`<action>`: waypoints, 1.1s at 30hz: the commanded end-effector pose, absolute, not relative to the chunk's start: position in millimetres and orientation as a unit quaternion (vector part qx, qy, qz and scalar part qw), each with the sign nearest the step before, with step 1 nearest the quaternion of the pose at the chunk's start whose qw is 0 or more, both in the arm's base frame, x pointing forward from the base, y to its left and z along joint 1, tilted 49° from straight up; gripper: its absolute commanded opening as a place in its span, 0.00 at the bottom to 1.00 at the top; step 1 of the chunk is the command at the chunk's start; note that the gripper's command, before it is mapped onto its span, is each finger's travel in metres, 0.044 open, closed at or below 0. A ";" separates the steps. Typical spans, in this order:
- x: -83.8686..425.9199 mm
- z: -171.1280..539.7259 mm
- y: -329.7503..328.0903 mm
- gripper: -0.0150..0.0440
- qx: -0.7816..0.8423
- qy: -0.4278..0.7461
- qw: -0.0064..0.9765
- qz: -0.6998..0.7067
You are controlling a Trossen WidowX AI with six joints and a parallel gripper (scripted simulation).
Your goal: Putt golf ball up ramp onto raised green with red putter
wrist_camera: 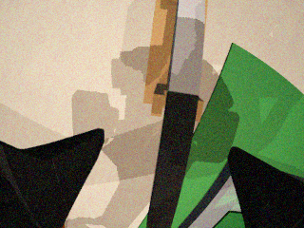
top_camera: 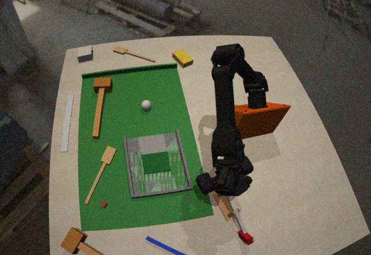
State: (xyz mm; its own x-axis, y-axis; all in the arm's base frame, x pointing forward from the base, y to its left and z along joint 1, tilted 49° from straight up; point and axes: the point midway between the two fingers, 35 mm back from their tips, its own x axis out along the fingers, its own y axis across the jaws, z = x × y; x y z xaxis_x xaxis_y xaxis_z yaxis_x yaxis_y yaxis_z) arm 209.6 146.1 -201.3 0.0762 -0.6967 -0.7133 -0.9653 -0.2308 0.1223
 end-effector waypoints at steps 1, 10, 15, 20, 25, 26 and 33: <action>210.2 -206.1 139.6 1.00 -0.708 0.588 0.195 0.340; 210.0 -205.6 140.7 0.78 -0.706 0.589 0.197 0.340; 210.0 -205.6 140.7 0.56 -0.706 0.589 0.197 0.340; 210.0 -205.6 140.7 0.33 -0.706 0.589 0.197 0.340; 210.0 -205.6 140.7 0.25 -0.706 0.589 0.197 0.340; 210.0 -205.6 140.7 0.25 -0.706 0.589 0.197 0.340; 210.1 -190.3 161.2 0.25 -0.706 0.588 0.197 0.342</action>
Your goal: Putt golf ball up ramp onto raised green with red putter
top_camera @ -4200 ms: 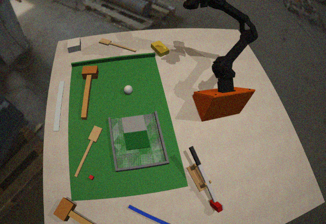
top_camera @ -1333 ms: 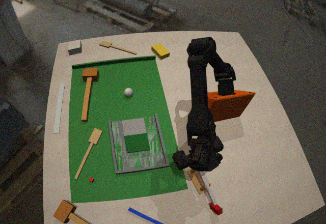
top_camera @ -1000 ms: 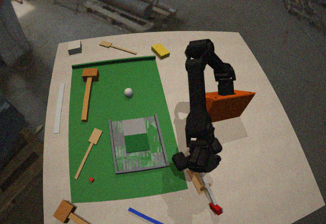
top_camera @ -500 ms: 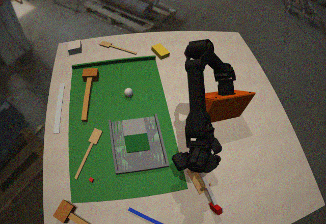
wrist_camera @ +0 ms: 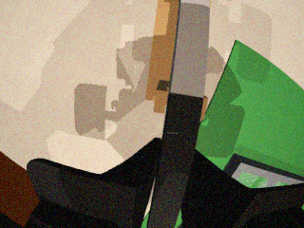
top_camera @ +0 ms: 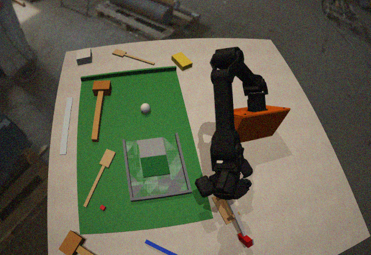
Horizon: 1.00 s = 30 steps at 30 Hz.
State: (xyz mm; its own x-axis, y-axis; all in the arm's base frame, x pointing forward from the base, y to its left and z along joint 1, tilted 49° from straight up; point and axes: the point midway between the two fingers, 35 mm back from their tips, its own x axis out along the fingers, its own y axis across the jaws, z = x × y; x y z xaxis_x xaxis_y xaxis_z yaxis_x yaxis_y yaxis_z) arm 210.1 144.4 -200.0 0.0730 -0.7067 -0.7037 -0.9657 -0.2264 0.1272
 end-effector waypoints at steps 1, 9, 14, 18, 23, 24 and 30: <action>209.8 -185.5 167.0 0.25 -0.706 0.588 0.197 0.342; 201.5 -142.2 211.7 0.25 -0.705 0.588 0.197 0.343; 200.4 -138.3 215.2 0.25 -0.705 0.588 0.197 0.343; 212.5 -131.9 207.5 0.25 -0.702 0.591 0.218 0.332; 230.9 -107.5 198.8 0.25 -0.688 0.604 0.259 0.308; 234.4 -102.6 196.7 0.25 -0.685 0.606 0.267 0.303; 254.1 -72.9 181.5 0.25 -0.665 0.620 0.315 0.271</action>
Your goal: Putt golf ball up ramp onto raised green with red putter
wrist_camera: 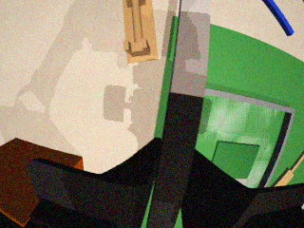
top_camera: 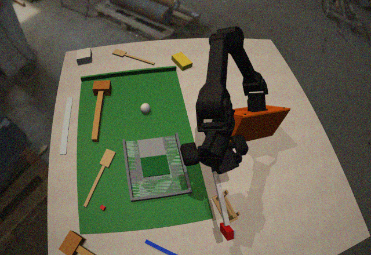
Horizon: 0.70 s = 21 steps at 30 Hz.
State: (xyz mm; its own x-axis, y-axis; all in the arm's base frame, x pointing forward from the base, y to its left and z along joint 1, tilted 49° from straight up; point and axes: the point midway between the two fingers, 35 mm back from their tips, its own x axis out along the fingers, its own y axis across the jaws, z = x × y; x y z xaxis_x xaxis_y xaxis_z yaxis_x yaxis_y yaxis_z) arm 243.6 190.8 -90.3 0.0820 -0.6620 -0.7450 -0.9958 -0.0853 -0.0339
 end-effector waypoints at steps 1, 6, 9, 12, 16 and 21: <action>257.1 -68.0 178.6 0.25 -0.662 0.623 0.322 0.265; 270.8 -43.6 162.6 0.25 -0.643 0.633 0.361 0.236; 277.8 -29.1 151.9 0.25 -0.632 0.638 0.383 0.217; 283.9 -14.8 140.5 0.25 -0.619 0.644 0.404 0.197; 290.6 4.0 124.3 0.25 -0.602 0.650 0.432 0.170; 296.4 26.8 102.8 0.25 -0.579 0.656 0.465 0.135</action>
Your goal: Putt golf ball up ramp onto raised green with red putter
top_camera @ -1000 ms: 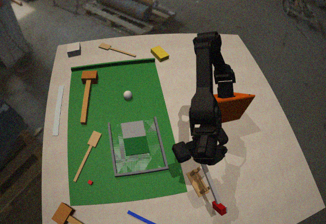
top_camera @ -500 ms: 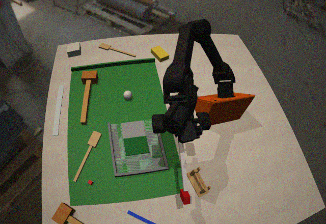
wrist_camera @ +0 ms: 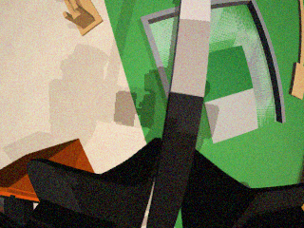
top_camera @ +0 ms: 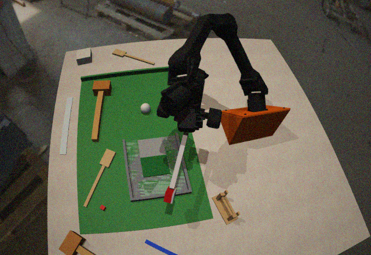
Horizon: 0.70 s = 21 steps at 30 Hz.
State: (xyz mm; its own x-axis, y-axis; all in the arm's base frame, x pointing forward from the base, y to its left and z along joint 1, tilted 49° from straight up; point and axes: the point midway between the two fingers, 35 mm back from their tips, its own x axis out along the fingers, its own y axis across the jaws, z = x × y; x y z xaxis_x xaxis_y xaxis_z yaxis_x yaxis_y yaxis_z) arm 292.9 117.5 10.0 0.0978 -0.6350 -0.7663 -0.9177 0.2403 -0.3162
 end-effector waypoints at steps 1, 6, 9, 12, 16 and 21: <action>297.2 31.3 98.4 0.25 -0.574 0.657 0.472 0.127; 299.4 53.1 75.6 0.25 -0.550 0.661 0.503 0.090; 299.3 65.8 61.7 0.25 -0.535 0.662 0.520 0.066; 298.1 78.1 47.6 0.25 -0.519 0.663 0.537 0.043; 294.8 93.9 28.8 0.25 -0.498 0.664 0.558 0.010; 288.1 112.5 5.5 0.25 -0.470 0.662 0.583 -0.032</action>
State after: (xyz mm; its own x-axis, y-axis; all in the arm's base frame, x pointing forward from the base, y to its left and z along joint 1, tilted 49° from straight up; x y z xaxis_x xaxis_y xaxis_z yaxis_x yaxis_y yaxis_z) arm 293.4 21.3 98.9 0.1170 -0.6522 -0.7489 -0.6476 0.5216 -0.5554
